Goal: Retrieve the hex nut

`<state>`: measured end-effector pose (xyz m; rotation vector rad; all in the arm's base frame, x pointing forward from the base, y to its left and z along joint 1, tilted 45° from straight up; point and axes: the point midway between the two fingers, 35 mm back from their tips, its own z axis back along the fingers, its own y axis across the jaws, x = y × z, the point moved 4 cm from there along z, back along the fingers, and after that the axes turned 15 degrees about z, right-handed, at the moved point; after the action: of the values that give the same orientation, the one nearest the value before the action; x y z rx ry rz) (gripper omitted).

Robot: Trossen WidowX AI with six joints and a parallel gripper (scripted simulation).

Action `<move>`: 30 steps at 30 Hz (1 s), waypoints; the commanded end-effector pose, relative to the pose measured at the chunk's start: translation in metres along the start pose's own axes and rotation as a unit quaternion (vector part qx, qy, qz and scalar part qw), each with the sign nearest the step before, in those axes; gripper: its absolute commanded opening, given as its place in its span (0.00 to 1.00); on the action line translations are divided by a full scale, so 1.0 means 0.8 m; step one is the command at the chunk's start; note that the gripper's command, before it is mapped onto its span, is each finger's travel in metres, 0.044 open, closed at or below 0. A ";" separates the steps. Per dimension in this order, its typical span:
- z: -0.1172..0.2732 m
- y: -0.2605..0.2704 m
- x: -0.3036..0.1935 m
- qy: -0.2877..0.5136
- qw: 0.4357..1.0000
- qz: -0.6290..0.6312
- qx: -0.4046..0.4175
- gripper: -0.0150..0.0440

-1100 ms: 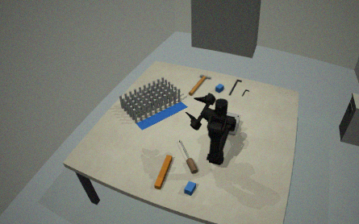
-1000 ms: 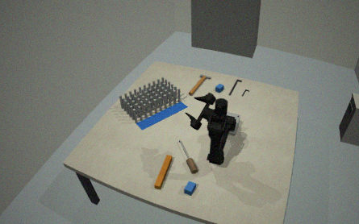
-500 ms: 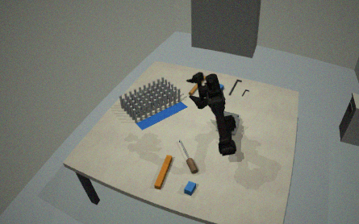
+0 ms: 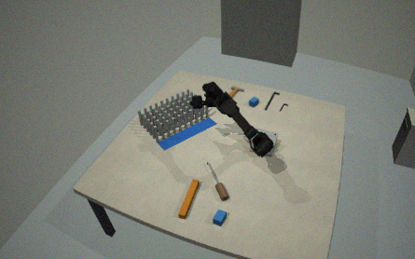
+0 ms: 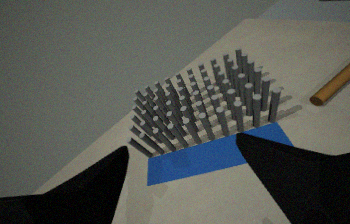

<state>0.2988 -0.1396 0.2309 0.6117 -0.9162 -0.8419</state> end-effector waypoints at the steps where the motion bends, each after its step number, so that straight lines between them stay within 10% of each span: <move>1: -0.080 0.000 -0.035 0.012 0.971 0.237 0.003 1.00; 7: -0.140 0.006 -0.079 0.008 0.899 0.437 0.014 1.00; 30: -0.141 0.006 -0.080 0.008 0.898 0.441 0.014 1.00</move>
<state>0.3763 -0.0716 0.1533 0.1760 -1.0564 -0.0050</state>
